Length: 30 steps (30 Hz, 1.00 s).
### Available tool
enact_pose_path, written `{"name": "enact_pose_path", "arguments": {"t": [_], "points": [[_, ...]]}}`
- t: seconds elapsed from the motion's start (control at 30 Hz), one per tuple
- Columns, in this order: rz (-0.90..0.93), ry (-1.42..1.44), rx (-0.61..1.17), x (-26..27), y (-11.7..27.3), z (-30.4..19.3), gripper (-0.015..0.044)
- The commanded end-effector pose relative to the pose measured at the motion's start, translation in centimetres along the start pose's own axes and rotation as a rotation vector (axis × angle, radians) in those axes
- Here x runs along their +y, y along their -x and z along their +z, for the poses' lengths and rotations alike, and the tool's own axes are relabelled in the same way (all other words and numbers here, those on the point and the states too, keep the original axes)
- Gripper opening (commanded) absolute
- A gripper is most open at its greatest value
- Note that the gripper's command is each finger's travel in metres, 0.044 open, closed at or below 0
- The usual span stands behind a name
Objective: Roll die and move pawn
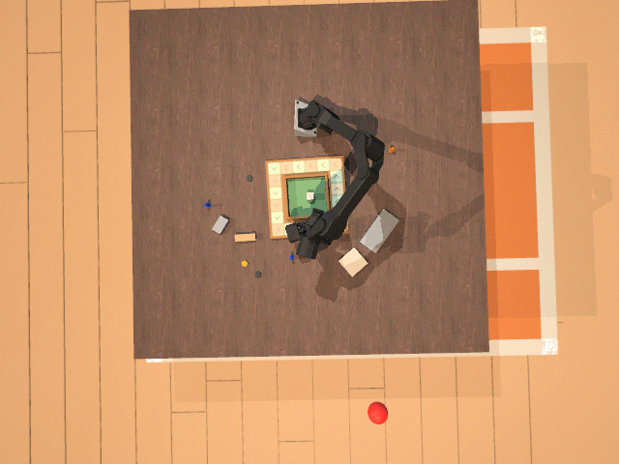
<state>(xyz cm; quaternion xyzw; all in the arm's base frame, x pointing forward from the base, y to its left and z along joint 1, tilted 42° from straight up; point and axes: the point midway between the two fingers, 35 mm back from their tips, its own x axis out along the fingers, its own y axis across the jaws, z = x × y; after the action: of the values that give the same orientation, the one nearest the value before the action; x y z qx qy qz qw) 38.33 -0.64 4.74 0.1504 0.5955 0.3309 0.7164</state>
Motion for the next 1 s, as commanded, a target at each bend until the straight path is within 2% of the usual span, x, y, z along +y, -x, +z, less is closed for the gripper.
{"name": "enact_pose_path", "arguments": {"t": [0.0, 0.17, 0.37, 0.57, 0.7, 0.97], "points": [[0.009, -0.008, 0.006, 0.2, -1.0, -0.2, 0.02], [0.009, -0.008, 0.006, 0.2, -1.6, -0.3, 0.02], [0.009, -0.008, 0.006, 0.2, -1.6, -0.3, 0.0043], [0.009, -0.008, 0.006, 0.2, -1.6, -0.3, 0.0003], [0.009, -0.008, 0.006, 0.2, -1.5, -0.2, 0.0], [0.006, -0.038, 0.003, -0.1, 2.3, 0.2, 0.0]]}}
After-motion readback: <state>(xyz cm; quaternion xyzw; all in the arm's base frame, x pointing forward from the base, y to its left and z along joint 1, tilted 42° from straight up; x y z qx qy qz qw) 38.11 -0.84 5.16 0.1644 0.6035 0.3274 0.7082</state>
